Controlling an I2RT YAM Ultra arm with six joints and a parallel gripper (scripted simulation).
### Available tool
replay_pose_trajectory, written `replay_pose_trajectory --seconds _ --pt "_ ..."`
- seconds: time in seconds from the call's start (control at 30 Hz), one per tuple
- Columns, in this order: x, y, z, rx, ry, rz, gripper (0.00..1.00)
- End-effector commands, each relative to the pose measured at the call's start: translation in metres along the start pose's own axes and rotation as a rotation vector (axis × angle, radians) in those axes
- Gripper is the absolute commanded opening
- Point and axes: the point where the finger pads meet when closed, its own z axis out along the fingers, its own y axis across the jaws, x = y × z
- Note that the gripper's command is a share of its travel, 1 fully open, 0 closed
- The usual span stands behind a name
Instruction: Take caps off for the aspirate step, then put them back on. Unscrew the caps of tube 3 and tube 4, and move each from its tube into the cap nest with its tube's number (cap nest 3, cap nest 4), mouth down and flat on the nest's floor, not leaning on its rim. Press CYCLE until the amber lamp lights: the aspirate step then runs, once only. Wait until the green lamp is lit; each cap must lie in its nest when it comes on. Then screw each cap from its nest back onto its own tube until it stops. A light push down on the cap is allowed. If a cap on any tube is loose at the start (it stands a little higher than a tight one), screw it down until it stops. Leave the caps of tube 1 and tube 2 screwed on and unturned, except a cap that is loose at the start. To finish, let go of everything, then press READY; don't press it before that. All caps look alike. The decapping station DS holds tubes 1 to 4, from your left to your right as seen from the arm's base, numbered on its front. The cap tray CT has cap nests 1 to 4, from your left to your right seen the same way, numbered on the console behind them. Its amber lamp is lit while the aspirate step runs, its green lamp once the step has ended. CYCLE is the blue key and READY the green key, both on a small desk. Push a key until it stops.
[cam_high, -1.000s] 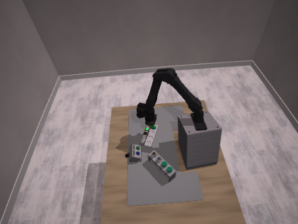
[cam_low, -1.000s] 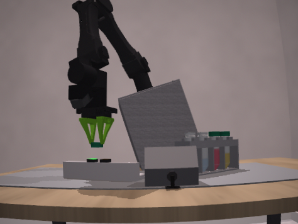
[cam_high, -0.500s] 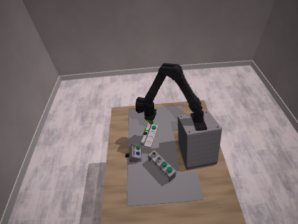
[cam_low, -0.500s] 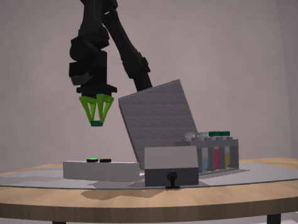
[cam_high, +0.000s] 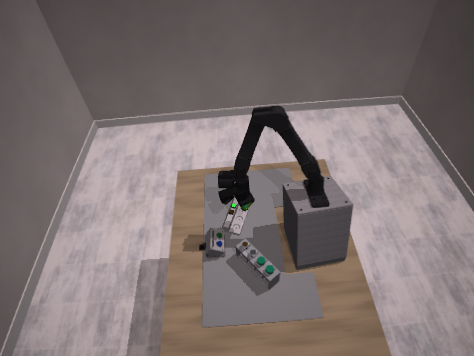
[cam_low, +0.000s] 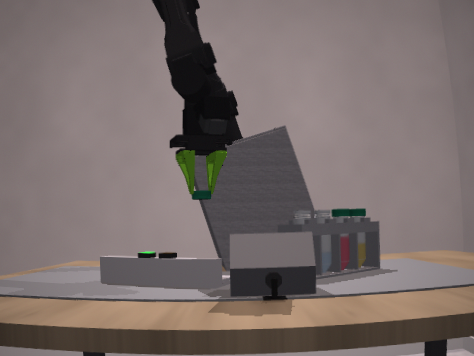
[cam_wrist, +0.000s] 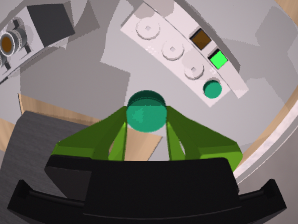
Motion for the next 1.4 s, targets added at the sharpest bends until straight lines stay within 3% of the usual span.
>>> replay_pose_trajectory --seconds 0.0,0.1,0.23,0.37,0.5,0.57,1.0,1.23,1.37 --pt "-0.006 0.0 -0.004 0.015 -0.019 -0.125 0.0" --pt "-0.012 0.024 -0.003 0.017 -0.018 -0.375 0.0" --pt "-0.016 0.04 -0.003 0.018 -0.017 -0.541 0.0" --pt "-0.025 0.073 -0.003 0.02 -0.015 -0.826 0.0" --pt "-0.033 0.106 -0.003 0.019 -0.015 -0.826 0.0" --pt "-0.033 0.106 -0.003 0.019 -0.015 -0.826 0.0" --pt "-0.059 0.211 -0.003 0.017 -0.018 -0.826 0.0" --pt "-0.059 0.211 -0.003 0.017 -0.018 -0.826 0.0" --pt "-0.059 0.211 0.009 0.017 -0.017 -0.826 0.0"
